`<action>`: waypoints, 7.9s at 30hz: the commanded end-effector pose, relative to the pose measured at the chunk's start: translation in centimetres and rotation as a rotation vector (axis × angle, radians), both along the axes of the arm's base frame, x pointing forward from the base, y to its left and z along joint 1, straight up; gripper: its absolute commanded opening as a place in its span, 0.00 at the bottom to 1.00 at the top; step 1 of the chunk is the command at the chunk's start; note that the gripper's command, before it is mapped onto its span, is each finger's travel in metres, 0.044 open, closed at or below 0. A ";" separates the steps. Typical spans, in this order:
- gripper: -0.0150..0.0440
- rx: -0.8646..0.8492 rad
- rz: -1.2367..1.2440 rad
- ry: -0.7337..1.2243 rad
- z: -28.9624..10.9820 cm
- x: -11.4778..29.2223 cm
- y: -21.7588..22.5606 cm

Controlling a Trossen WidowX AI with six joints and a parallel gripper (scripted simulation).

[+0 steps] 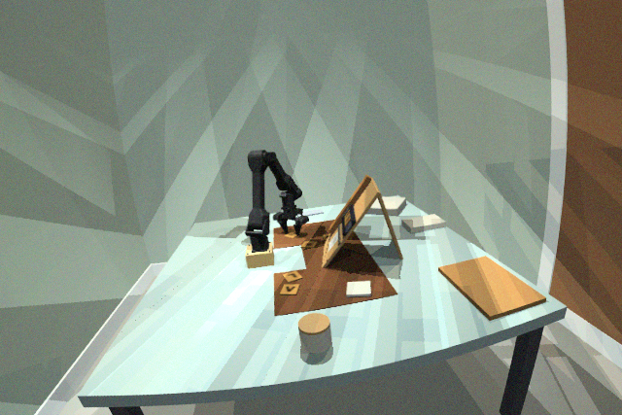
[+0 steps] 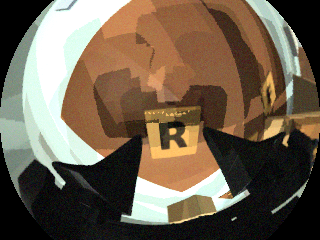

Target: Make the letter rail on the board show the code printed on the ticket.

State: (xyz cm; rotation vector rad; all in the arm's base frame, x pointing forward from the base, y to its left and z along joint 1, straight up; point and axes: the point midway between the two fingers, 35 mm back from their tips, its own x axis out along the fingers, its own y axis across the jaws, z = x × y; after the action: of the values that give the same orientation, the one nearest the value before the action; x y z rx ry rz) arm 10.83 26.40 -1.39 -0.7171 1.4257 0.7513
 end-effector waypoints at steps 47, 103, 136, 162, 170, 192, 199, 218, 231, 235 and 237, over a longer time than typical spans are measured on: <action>0.25 -0.004 -0.005 -0.001 1.0 -0.2 -0.2; 0.25 0.232 -0.011 -0.084 6.2 6.6 -0.1; 0.25 0.491 0.001 -0.429 14.4 17.7 -5.0; 0.25 0.514 0.026 -0.792 21.6 23.3 -12.5; 0.25 0.507 -0.070 -0.850 22.8 24.2 -14.4; 0.25 0.450 -0.331 -0.861 21.6 25.3 -25.6; 0.25 0.439 -0.429 -0.867 21.3 25.0 -29.4; 0.25 0.370 -0.696 -0.884 19.4 22.3 -39.5; 0.25 0.366 -0.904 -0.851 17.1 18.5 -44.9; 0.25 0.367 -0.944 -0.846 16.7 17.6 -45.8; 0.25 0.367 -0.944 -0.846 16.7 17.6 -45.8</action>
State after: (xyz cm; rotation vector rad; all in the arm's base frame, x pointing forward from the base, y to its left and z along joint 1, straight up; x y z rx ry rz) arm 29.01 -19.02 15.72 -0.0157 0.6561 -0.0630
